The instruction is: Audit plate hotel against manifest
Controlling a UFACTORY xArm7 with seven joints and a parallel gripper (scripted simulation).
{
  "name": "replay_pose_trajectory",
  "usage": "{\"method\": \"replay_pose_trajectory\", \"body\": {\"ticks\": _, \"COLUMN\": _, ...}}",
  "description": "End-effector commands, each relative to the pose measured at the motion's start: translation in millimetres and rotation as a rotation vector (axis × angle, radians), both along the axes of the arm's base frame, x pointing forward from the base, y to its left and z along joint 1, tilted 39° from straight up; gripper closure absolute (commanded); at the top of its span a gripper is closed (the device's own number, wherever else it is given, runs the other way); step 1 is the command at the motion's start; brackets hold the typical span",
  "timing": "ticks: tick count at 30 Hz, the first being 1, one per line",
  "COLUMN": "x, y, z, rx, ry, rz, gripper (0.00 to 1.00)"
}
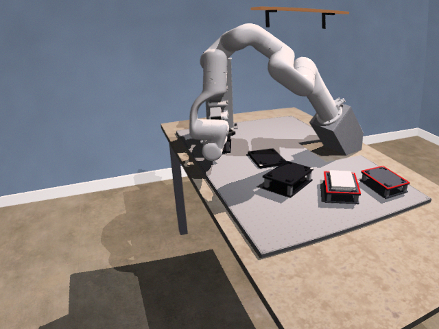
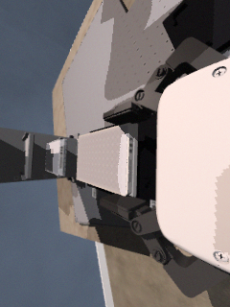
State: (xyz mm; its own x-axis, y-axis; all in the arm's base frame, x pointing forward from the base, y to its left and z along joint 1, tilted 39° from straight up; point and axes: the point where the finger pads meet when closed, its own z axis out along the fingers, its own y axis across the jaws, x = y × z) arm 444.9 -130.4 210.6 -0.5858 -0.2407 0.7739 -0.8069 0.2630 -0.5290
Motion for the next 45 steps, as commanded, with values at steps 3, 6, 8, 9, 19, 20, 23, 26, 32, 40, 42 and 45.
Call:
{"method": "replay_pose_trajectory", "body": {"ticks": 3, "x": 0.1, "y": 0, "z": 1.0, "rx": -0.001, "ry": -0.002, "rz": -0.001, "gripper": 1.00}}
{"method": "replay_pose_trajectory", "body": {"ticks": 6, "x": -1.9, "y": -1, "z": 3.5, "rx": -0.001, "ry": -0.002, "rz": -0.001, "gripper": 1.00}}
{"method": "replay_pose_trajectory", "body": {"ticks": 8, "x": -3.8, "y": -2, "z": 6.1, "rx": -0.001, "ry": -0.002, "rz": -0.001, "gripper": 1.00}}
{"method": "replay_pose_trajectory", "body": {"ticks": 9, "x": -4.8, "y": -2, "z": 7.4, "rx": -0.001, "ry": -0.002, "rz": -0.001, "gripper": 1.00}}
{"method": "replay_pose_trajectory", "body": {"ticks": 19, "x": -12.6, "y": -6, "z": 17.7, "rx": -0.001, "ry": -0.002, "rz": -0.001, "gripper": 1.00}}
{"method": "replay_pose_trajectory", "body": {"ticks": 20, "x": -13.6, "y": -6, "z": 19.0, "rx": -0.001, "ry": -0.002, "rz": -0.001, "gripper": 1.00}}
{"method": "replay_pose_trajectory", "body": {"ticks": 23, "x": -16.5, "y": -7, "z": 22.8, "rx": -0.001, "ry": -0.002, "rz": -0.001, "gripper": 1.00}}
{"method": "replay_pose_trajectory", "body": {"ticks": 26, "x": -19.4, "y": -8, "z": 26.7, "rx": -0.001, "ry": -0.002, "rz": -0.001, "gripper": 1.00}}
{"method": "replay_pose_trajectory", "body": {"ticks": 32, "x": -25.3, "y": -11, "z": 34.4, "rx": -0.001, "ry": -0.002, "rz": -0.001, "gripper": 1.00}}
{"method": "replay_pose_trajectory", "body": {"ticks": 40, "x": -31.2, "y": -13, "z": 42.2, "rx": -0.001, "ry": -0.002, "rz": -0.001, "gripper": 1.00}}
{"method": "replay_pose_trajectory", "body": {"ticks": 42, "x": -33.1, "y": -14, "z": 44.7, "rx": -0.001, "ry": -0.002, "rz": -0.001, "gripper": 1.00}}
{"method": "replay_pose_trajectory", "body": {"ticks": 45, "x": -36.0, "y": -15, "z": 48.6, "rx": -0.001, "ry": -0.002, "rz": -0.001, "gripper": 1.00}}
